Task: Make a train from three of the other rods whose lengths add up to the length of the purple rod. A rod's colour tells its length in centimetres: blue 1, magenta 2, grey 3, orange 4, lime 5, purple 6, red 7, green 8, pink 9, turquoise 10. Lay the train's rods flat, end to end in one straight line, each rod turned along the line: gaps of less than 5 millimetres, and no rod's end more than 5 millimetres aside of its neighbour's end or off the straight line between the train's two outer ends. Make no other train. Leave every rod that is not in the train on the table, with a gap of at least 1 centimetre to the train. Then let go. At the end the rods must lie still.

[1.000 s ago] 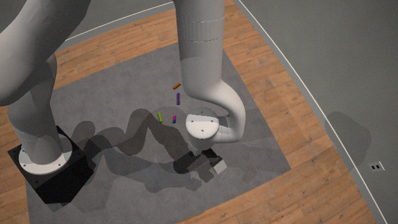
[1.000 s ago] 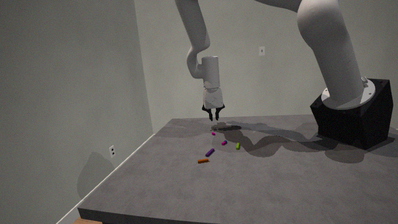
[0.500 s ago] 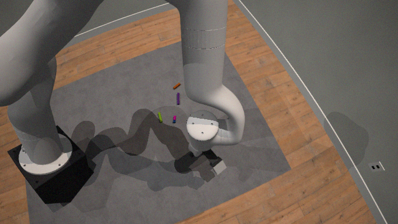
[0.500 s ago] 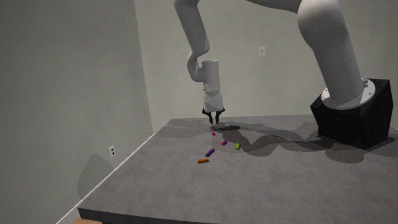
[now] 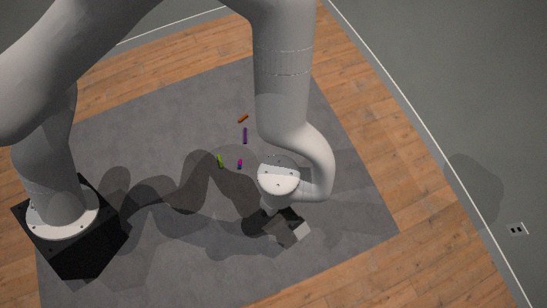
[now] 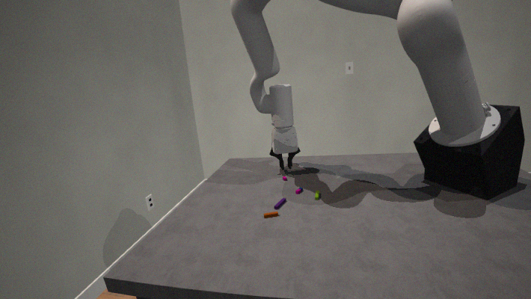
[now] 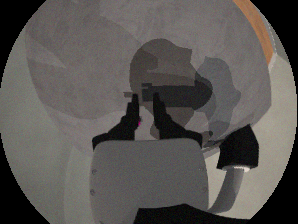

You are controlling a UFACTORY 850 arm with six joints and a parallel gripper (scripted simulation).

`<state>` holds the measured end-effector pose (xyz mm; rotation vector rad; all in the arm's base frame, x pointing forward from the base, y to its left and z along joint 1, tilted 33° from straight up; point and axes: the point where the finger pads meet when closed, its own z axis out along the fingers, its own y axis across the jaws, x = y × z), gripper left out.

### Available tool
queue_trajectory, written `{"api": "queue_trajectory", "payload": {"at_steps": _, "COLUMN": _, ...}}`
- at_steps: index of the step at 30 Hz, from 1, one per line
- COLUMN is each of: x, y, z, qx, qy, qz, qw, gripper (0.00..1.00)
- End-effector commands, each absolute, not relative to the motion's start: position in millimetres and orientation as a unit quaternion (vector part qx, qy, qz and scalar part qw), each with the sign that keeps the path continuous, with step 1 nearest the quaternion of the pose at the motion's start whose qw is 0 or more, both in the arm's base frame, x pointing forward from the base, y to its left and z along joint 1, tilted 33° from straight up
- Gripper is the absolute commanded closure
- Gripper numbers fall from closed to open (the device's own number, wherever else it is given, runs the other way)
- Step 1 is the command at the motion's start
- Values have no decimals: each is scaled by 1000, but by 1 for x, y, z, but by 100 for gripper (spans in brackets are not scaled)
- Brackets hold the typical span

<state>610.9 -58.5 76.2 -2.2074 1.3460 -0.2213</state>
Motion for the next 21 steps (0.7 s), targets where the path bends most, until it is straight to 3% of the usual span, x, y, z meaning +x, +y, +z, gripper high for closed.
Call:
{"api": "queue_trajectory", "payload": {"at_steps": 1, "x": 613, "y": -58, "z": 75, "qx": -819, "qy": 499, "qz": -83, "qw": 270, "gripper": 76}}
{"api": "queue_trajectory", "payload": {"at_steps": 21, "x": 614, "y": -57, "z": 73, "qx": -819, "qy": 499, "qz": -83, "qw": 270, "gripper": 76}}
